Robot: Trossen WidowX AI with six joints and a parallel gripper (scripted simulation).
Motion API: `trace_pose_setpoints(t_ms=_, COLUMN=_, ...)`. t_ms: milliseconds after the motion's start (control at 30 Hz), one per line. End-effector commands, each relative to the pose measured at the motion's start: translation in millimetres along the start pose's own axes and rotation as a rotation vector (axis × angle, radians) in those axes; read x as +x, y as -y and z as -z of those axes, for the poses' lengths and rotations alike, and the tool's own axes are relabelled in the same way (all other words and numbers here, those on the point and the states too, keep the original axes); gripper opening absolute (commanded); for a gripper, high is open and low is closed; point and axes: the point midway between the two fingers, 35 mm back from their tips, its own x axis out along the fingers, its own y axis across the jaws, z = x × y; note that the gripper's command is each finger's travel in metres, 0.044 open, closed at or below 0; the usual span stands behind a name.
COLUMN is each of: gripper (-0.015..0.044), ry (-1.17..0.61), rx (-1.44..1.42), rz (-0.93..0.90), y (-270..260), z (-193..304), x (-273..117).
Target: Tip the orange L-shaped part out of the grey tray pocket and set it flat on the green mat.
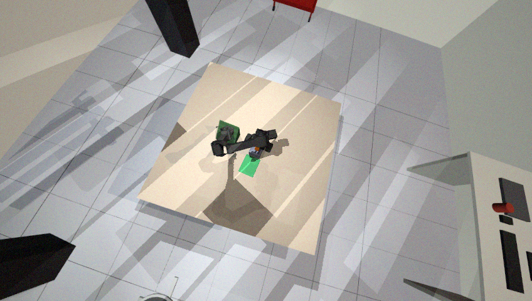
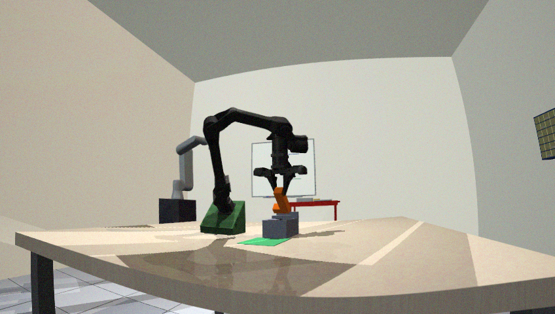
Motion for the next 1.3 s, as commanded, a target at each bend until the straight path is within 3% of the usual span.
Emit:
trace_pose_setpoints(t_ms=0, gripper=0.0000, ry=-0.005, rx=-0.005, rz=0.006, y=-1, z=18, x=0)
trace_pose_setpoints(t_ms=800, gripper=0.0000, ry=-0.010, rx=-0.005, rz=0.006, y=-11, z=131, x=-1)
trace_pose_setpoints(t_ms=1267, gripper=0.0000, ry=-0.010, rx=-0.005, rz=0.006, y=-12, z=135, x=10)
